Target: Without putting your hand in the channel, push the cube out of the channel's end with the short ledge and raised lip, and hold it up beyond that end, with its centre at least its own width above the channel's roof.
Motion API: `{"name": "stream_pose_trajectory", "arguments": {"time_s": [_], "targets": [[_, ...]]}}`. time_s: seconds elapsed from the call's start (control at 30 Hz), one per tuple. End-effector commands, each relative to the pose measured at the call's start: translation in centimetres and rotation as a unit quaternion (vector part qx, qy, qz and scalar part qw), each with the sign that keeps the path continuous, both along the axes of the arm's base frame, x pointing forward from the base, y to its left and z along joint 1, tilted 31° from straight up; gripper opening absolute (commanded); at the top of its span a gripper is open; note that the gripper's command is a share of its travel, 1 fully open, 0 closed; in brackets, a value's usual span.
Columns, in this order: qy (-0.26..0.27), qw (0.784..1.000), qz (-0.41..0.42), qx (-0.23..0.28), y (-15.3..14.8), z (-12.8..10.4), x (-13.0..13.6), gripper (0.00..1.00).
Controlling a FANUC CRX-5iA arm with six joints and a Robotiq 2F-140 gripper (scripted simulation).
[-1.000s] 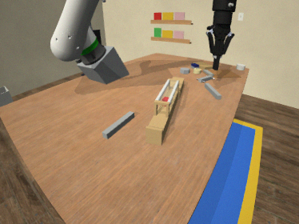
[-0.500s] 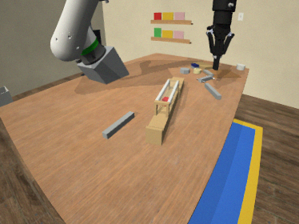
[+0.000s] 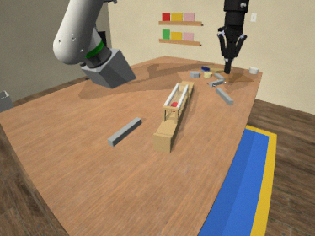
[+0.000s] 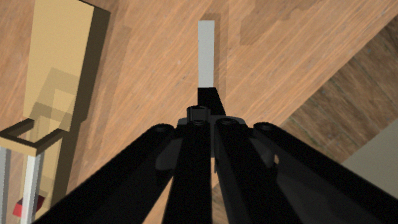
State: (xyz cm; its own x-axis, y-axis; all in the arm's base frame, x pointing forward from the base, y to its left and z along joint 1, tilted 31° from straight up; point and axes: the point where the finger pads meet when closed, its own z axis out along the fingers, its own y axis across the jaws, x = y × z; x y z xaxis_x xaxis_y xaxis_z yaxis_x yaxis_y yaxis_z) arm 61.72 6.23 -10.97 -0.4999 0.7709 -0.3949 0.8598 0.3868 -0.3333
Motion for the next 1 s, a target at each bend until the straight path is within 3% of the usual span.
{"name": "stream_pose_trajectory", "arguments": {"time_s": [0.0,0.43,0.57,0.73,0.93,0.97], "targets": [[-0.002,1.000,-0.001,0.000,0.07,0.09,0.07,0.10],[-0.083,0.987,-0.138,-0.016,0.07,0.09,0.12,0.10],[-0.152,0.955,-0.254,-0.030,0.08,0.09,0.15,0.10],[-0.205,0.913,-0.350,-0.040,0.08,0.10,0.21,0.10],[-0.266,0.844,-0.463,-0.051,0.08,0.11,0.30,0.10],[-0.266,0.844,-0.463,-0.051,0.08,0.11,0.30,0.10]]}}
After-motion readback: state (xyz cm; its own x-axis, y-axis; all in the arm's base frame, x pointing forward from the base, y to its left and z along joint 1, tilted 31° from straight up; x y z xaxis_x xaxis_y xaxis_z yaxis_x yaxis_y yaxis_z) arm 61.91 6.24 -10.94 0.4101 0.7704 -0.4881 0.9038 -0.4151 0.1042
